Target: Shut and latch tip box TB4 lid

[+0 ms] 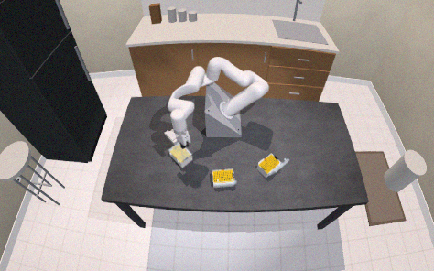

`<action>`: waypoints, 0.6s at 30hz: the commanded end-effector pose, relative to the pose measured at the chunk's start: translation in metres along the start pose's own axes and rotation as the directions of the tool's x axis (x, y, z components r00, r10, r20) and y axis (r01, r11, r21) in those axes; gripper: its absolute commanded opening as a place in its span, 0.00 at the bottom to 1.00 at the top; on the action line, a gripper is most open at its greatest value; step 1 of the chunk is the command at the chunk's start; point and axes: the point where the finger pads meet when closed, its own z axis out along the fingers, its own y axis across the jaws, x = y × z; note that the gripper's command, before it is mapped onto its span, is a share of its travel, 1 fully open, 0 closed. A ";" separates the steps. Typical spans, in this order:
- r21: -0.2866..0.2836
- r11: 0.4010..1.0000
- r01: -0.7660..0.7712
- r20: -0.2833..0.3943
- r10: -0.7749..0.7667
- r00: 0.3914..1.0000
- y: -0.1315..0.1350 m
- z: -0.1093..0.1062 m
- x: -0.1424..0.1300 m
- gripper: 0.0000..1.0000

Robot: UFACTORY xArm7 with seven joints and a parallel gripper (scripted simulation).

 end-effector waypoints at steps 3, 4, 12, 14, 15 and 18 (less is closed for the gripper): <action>0.000 1.000 -0.001 -0.004 0.001 1.000 0.000 -0.010 0.001 0.00; 0.000 1.000 -0.001 -0.004 0.001 1.000 0.000 -0.012 0.001 0.00; 0.000 1.000 -0.001 -0.004 0.001 1.000 0.000 -0.025 0.001 0.00; 0.000 1.000 -0.001 -0.004 0.001 1.000 0.000 -0.029 0.001 0.00; 0.000 1.000 -0.001 -0.004 0.001 1.000 0.000 -0.030 0.001 0.00; 0.000 1.000 -0.001 -0.004 0.001 1.000 0.000 -0.035 0.001 0.00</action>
